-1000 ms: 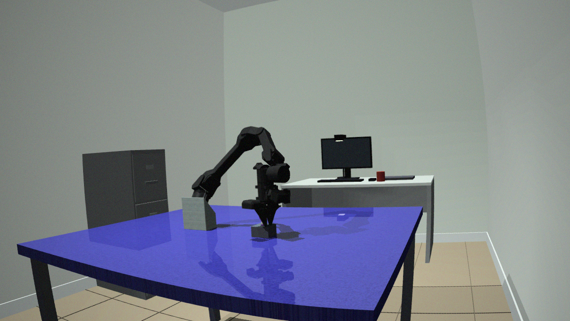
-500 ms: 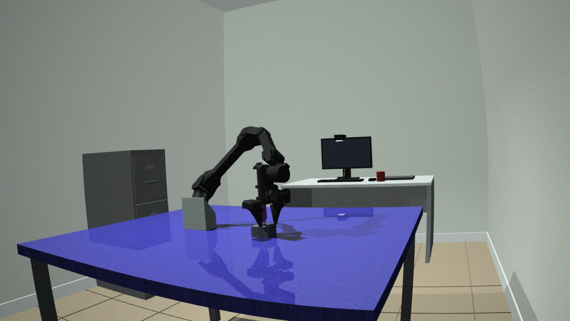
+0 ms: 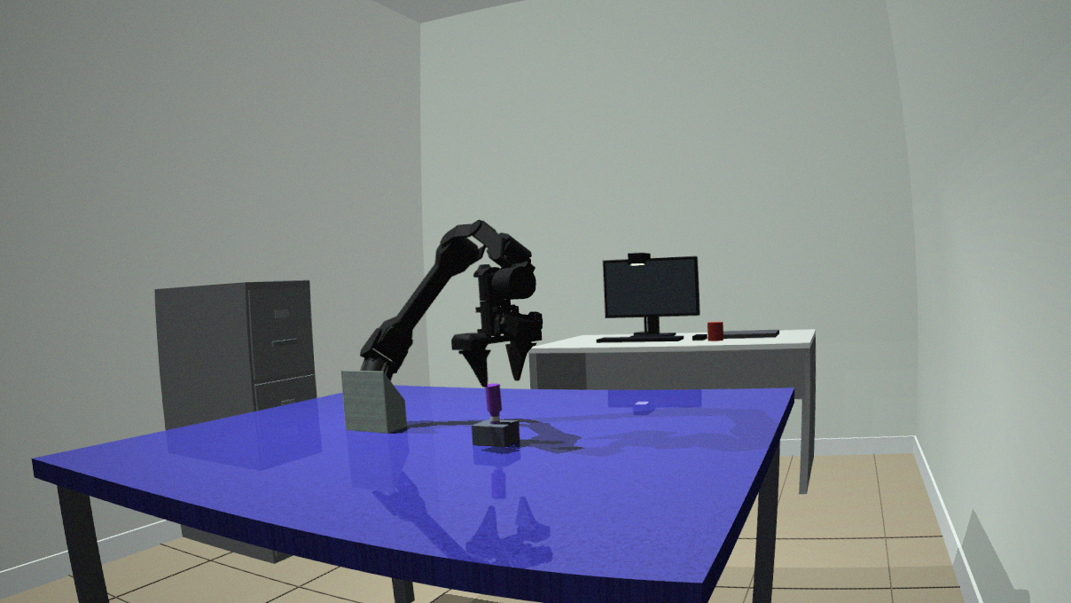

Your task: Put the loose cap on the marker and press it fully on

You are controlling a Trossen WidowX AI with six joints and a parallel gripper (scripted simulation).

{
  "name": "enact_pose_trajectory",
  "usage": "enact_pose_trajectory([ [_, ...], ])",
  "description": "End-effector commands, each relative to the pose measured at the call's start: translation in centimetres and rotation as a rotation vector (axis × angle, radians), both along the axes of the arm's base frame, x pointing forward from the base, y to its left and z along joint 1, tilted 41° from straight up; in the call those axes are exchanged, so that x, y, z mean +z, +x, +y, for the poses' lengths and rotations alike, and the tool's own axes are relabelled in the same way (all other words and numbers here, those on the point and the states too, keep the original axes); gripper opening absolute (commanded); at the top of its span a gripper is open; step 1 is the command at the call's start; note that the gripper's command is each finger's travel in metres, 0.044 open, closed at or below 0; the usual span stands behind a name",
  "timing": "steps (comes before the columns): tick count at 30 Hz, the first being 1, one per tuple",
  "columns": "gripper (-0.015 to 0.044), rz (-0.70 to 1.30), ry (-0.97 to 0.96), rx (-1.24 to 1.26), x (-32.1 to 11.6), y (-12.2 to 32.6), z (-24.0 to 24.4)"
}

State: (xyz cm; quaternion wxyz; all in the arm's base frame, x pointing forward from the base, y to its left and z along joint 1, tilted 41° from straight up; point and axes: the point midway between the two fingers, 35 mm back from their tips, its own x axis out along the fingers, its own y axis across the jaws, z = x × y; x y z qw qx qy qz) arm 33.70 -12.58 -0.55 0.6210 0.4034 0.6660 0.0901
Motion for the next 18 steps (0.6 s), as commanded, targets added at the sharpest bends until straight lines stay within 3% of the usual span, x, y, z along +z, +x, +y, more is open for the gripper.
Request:
enact_pose_trajectory([
  [1, 0.0335, -0.083, -0.016, 0.129, 1.2, -1.0, -0.4],
  [4, 0.0256, -0.189, -0.032, 0.259, 2.4, -2.1, -0.9],
  [14, 0.0, -0.196, -0.033, 0.268, 2.5, -2.2, -1.0],
  [18, 0.0, -0.196, -0.033, 0.268, 2.5, -2.2, -1.0],
])
